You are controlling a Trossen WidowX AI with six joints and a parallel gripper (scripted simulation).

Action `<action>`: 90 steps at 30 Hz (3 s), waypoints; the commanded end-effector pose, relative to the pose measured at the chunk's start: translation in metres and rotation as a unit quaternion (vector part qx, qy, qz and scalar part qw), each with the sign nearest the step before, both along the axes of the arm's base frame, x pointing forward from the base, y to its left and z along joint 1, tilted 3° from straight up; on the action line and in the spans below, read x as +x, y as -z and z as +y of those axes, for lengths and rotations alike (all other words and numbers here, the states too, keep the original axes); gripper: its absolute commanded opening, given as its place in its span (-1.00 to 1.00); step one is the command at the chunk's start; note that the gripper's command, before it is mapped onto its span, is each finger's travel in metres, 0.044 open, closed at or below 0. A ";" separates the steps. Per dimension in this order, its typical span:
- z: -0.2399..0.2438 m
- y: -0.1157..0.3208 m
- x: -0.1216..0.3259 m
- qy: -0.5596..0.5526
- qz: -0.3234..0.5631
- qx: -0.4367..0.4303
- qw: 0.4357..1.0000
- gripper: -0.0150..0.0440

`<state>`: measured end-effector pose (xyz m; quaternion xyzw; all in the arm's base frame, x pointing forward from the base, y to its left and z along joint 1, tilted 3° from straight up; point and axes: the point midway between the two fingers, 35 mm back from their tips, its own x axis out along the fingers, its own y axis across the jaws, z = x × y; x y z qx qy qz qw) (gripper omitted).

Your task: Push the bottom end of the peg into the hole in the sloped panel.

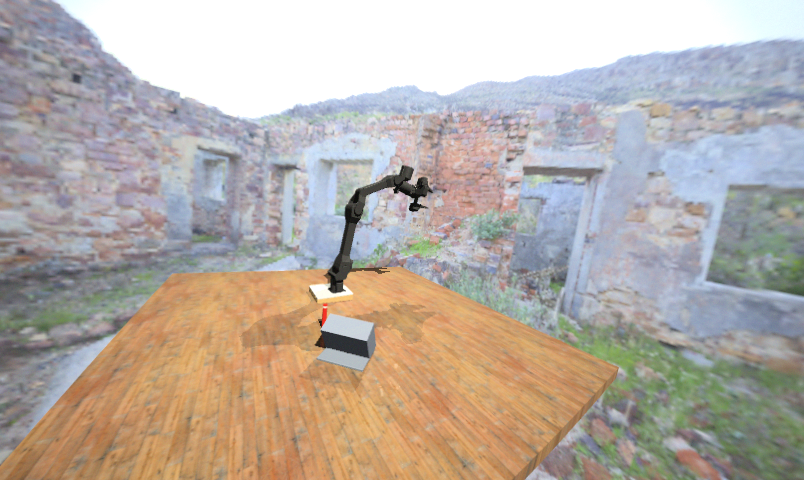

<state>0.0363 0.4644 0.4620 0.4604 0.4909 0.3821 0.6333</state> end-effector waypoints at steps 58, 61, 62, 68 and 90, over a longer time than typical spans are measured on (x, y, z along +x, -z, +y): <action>-0.164 0.142 0.287 0.126 -0.208 -0.381 0.892 1.00; -0.177 0.148 0.296 0.125 -0.211 -0.399 0.883 1.00; -0.182 0.150 0.299 0.125 -0.211 -0.406 0.881 1.00; -0.210 0.164 0.314 0.120 -0.211 -0.442 0.864 1.00; -0.321 0.213 0.345 0.079 -0.184 -0.558 0.806 1.00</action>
